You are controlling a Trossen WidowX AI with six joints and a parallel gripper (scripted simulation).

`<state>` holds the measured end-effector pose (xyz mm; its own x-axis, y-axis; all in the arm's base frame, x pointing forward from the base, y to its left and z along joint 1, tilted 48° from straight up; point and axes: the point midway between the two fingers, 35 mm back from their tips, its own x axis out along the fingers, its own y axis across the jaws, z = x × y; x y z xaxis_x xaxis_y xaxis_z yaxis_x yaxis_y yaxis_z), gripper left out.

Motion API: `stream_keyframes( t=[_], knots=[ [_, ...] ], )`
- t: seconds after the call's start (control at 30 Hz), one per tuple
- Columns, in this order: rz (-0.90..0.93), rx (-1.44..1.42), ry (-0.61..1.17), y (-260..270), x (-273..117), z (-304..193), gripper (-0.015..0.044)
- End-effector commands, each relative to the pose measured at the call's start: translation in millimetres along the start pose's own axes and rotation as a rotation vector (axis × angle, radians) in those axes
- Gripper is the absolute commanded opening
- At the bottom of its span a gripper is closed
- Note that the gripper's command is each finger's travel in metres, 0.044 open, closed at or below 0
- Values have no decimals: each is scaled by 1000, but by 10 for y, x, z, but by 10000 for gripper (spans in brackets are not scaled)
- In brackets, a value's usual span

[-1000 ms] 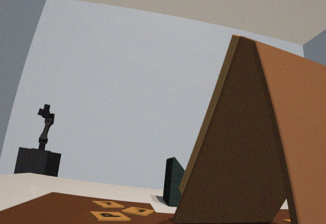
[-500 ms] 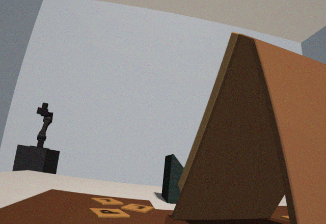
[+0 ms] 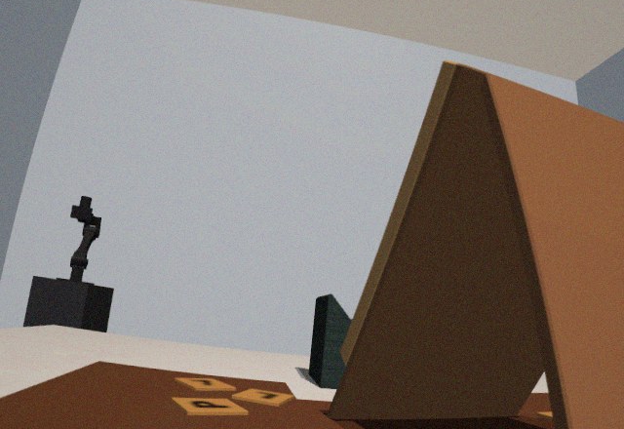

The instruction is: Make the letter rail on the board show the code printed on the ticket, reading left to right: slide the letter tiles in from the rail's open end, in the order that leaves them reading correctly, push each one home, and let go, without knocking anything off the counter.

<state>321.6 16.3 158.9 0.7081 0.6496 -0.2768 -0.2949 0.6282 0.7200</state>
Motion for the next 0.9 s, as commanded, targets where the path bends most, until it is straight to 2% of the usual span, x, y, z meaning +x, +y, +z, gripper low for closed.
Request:
stream_keyframes(
  t=[0.0, 0.87],
  knots=[
    [2, -2, 1, -28, 0, -8, 0],
    [2, -2, 1, -168, 0, 2, 0]
  ],
)
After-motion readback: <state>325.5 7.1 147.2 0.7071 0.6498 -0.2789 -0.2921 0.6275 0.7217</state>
